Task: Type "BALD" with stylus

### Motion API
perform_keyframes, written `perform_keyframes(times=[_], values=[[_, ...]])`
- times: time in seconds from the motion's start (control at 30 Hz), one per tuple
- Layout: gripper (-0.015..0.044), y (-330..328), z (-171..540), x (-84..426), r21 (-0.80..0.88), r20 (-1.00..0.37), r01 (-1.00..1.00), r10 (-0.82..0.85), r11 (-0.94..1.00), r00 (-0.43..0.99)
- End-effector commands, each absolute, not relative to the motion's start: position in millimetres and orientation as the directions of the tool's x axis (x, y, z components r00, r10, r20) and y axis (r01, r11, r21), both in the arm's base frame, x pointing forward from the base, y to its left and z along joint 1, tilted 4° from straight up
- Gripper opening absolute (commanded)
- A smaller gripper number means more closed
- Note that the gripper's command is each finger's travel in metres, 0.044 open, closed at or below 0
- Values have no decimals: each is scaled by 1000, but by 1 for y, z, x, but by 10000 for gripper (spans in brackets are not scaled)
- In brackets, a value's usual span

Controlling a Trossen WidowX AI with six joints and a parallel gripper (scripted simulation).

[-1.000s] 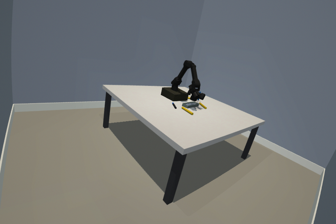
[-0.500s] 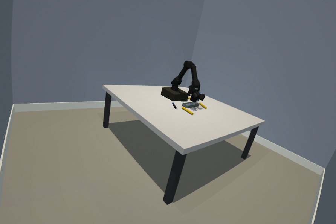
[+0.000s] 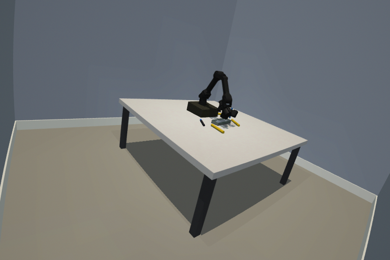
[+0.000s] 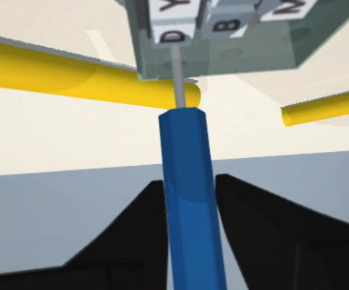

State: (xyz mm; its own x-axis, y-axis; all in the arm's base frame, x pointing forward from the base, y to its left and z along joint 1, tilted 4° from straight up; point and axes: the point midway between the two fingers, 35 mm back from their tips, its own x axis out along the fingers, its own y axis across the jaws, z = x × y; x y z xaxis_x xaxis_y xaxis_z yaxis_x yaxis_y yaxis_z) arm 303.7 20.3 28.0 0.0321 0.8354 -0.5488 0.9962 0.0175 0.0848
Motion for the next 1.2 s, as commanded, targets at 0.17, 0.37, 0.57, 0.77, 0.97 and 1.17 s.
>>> perform_keyframes(times=[0.17, 0.37, 0.57, 0.77, 0.97, 1.17], values=[[81, 20, 23, 304, 81, -546, 997, 837, 13, 33], [81, 20, 21, 304, 80, -546, 997, 837, 13, 33], [81, 20, 22, 304, 81, -546, 997, 837, 13, 33], [81, 20, 24, 304, 81, -546, 997, 837, 13, 33], [81, 22, 50, 302, 81, -546, 997, 837, 13, 33], [81, 22, 59, 301, 81, -546, 997, 837, 13, 33]])
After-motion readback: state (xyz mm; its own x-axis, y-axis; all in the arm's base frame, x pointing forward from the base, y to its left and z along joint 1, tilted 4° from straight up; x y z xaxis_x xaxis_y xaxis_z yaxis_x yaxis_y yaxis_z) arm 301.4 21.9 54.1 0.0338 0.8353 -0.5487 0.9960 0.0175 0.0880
